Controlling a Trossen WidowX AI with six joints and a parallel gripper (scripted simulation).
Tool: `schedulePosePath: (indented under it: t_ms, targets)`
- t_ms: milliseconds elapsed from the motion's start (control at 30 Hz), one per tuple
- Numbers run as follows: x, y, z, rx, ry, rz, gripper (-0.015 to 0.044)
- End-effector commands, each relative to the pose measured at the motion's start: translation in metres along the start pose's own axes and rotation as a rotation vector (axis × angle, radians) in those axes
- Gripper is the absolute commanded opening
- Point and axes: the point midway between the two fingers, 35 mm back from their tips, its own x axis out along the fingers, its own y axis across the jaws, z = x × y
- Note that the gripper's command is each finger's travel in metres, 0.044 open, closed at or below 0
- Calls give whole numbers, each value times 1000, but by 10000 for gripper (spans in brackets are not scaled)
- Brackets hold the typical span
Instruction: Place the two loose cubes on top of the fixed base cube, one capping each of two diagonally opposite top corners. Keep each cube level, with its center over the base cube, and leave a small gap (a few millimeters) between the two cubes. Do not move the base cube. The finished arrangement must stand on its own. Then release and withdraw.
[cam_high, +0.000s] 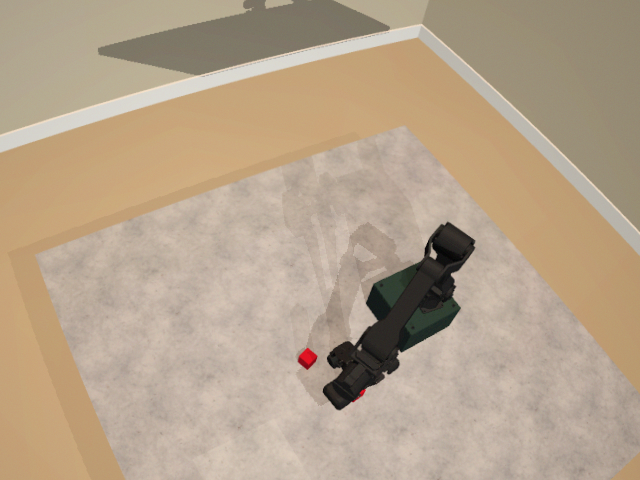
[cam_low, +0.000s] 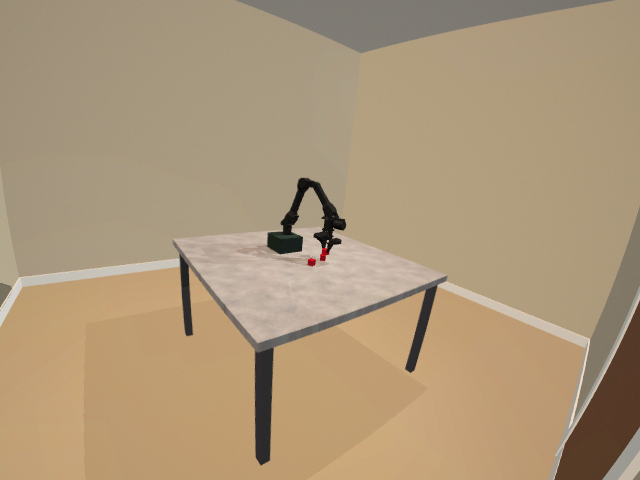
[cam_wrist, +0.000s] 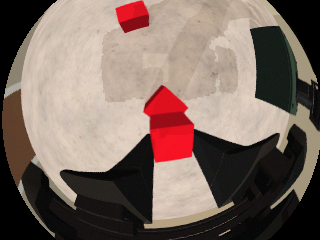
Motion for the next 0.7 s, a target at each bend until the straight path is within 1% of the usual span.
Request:
schedulePosePath:
  t_ms: [0,667]
  targets:
    - [0,0,0,-4,3,0,205]
    - [-20,0,0,0,0,0,205]
